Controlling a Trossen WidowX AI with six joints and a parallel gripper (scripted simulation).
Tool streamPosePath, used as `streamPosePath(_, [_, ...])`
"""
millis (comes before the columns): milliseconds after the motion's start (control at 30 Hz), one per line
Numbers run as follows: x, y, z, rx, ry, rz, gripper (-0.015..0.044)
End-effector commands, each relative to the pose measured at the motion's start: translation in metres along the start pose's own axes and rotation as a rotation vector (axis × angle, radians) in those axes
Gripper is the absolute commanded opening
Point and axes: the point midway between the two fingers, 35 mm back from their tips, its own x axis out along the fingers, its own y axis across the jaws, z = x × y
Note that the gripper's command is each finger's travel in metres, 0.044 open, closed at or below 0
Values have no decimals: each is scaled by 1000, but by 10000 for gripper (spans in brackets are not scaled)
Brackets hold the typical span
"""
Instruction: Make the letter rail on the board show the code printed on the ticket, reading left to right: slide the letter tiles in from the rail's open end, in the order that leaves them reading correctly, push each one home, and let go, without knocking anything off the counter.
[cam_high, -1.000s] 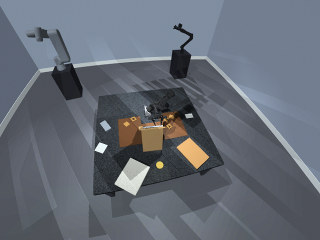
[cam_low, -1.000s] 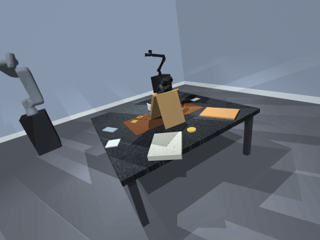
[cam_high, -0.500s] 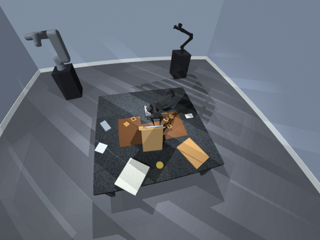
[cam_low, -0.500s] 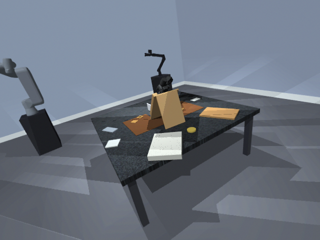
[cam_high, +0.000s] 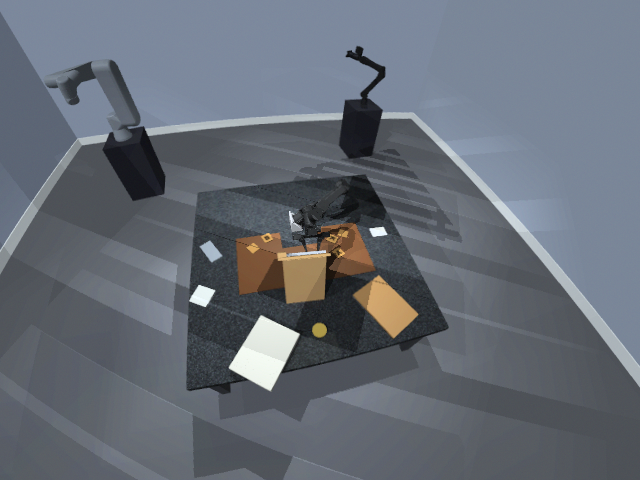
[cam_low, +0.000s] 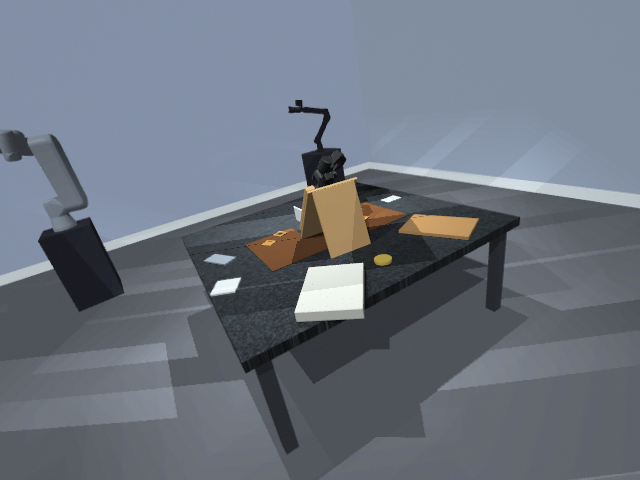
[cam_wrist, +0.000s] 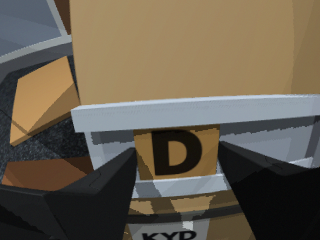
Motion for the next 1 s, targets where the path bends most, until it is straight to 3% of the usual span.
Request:
streamPosePath(0, [1, -3, -1, -3, 3, 4, 0])
streamPosePath(967, [0, -21, 0, -3, 3, 3, 0])
